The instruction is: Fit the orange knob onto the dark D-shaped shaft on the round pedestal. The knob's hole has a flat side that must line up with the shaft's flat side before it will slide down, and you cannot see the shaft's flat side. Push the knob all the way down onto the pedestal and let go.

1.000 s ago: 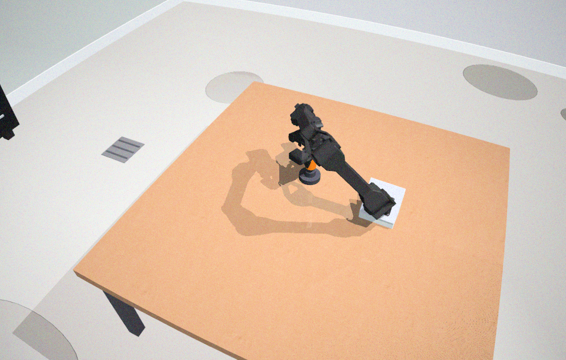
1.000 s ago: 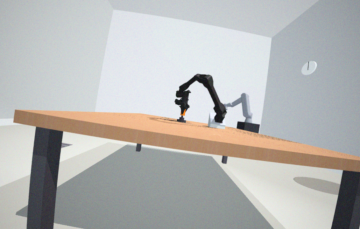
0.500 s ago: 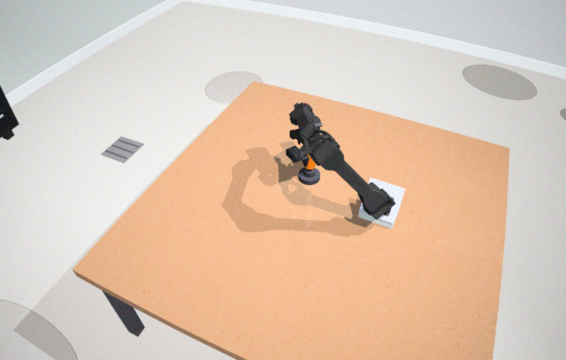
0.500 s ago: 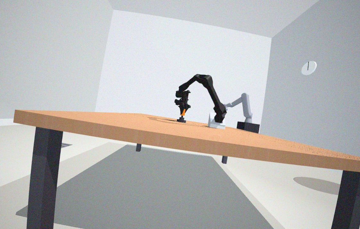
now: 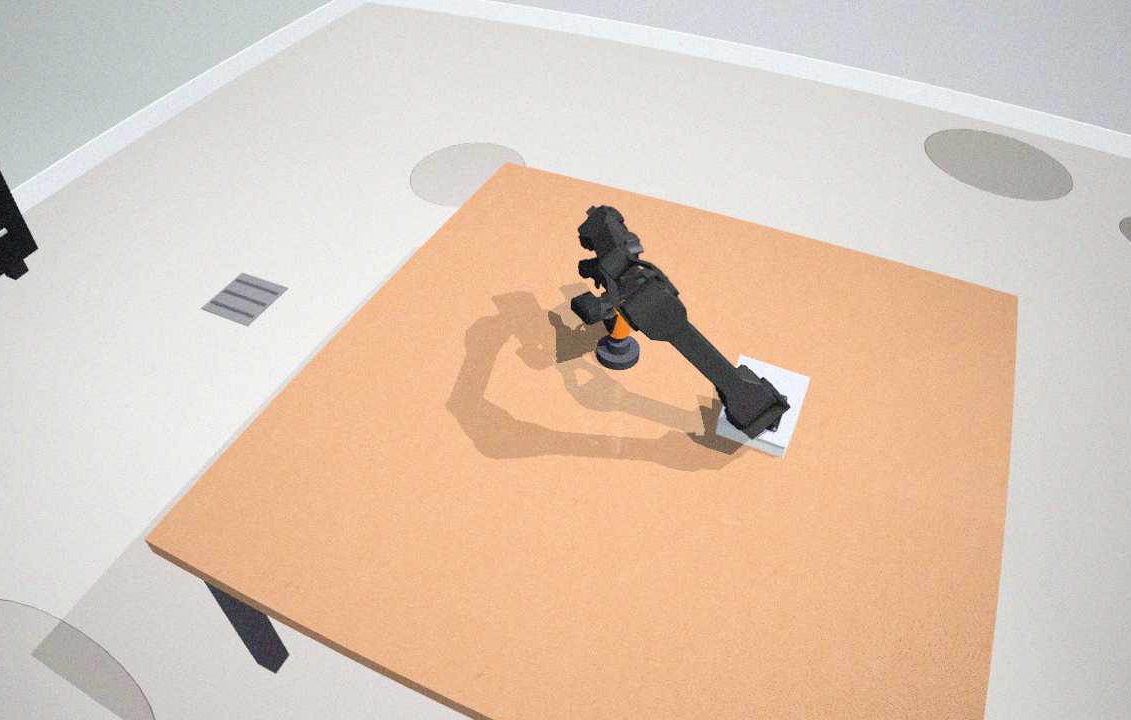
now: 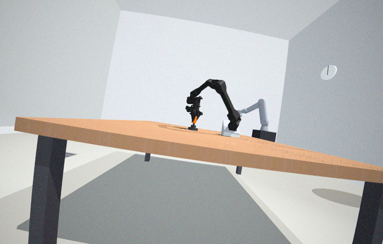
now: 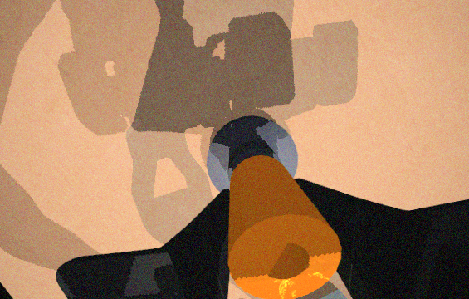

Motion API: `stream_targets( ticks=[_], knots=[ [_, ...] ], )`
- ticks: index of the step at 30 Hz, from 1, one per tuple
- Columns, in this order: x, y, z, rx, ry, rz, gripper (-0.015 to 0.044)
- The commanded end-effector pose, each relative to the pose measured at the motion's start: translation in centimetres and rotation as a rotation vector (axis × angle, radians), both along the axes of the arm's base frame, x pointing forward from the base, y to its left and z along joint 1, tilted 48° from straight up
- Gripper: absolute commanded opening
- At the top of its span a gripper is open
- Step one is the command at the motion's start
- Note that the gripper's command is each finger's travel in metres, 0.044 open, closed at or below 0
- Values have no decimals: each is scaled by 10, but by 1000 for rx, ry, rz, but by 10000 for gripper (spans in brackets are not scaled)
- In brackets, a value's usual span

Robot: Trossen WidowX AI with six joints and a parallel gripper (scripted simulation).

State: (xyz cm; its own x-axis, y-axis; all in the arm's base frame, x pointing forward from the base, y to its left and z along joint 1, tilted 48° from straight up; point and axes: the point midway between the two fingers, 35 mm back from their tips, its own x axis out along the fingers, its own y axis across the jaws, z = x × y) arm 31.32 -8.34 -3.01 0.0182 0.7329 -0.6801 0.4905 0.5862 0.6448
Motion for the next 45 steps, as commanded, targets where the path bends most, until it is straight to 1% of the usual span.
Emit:
stream_targets(
  ticks=[1, 8, 16, 27, 30, 34, 45],
  knots=[
    [0, -3, 3, -2, 1, -9, 0],
    [-3, -2, 5, 2, 148, -146, 0],
    [-5, 4, 2, 2, 148, -146, 0],
    [-4, 0, 5, 2, 148, -146, 0],
    [-3, 0, 6, 3, 188, -182, 0],
    [-2, -1, 5, 6, 294, -281, 0],
    [3, 0, -1, 7, 301, -288, 0]
  ],
)
